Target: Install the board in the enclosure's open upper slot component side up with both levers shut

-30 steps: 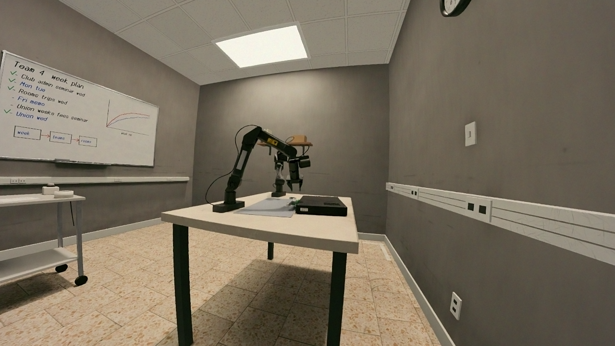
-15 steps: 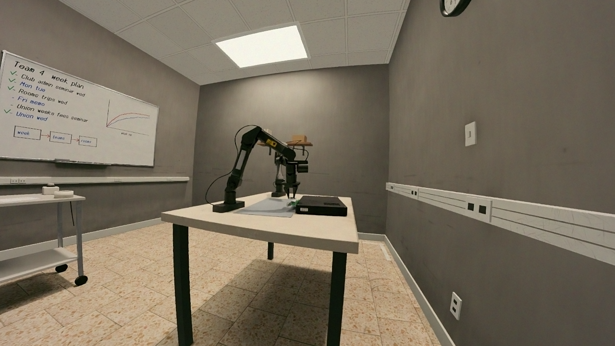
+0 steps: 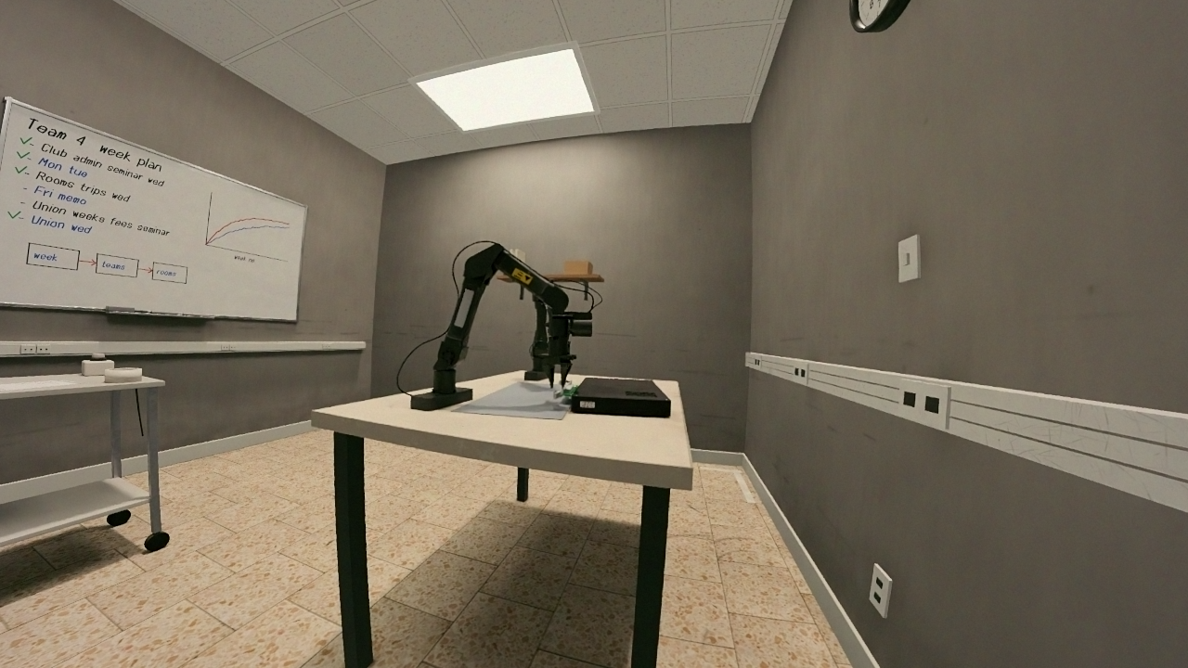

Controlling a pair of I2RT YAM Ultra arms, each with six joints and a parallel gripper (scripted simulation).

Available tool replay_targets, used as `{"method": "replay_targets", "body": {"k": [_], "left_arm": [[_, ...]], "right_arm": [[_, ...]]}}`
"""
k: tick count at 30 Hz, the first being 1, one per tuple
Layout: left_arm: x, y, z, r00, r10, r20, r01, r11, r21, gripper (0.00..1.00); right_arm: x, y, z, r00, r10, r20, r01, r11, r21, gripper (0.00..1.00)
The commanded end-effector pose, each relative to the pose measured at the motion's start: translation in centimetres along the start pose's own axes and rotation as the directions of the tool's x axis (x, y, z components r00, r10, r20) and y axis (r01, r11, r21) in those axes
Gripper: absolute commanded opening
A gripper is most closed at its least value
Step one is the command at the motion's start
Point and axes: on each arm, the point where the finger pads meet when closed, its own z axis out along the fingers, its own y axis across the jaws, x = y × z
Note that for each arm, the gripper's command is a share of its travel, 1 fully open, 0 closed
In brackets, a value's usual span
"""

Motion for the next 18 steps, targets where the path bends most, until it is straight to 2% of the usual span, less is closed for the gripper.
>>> {"method": "replay_targets", "body": {"k": [1,9,13,18], "left_arm": [[-0.2,-0.4,1.2,0.983,-0.164,-0.084,0.16,0.986,-0.051,0.32],[2.6,-0.5,7.7,0.888,-0.372,-0.269,0.313,0.92,-0.236,0.32],[3.7,-0.3,9.5,0.847,-0.429,-0.314,0.342,0.892,-0.296,0.32],[4.1,-0.2,10.3,0.832,-0.448,-0.328,0.348,0.881,-0.321,0.32]], "right_arm": [[0.6,0.7,-0.5,1.0,0.001,-0.01,-0.001,1.0,-0.006,0.32],[0.6,0.7,-0.5,1.0,0.001,-0.01,-0.001,1.0,-0.006,0.32],[0.6,0.7,-0.5,1.0,0.001,-0.01,-0.001,1.0,-0.006,0.32],[0.6,0.7,-0.5,1.0,0.001,-0.01,-0.001,1.0,-0.006,0.32]]}}
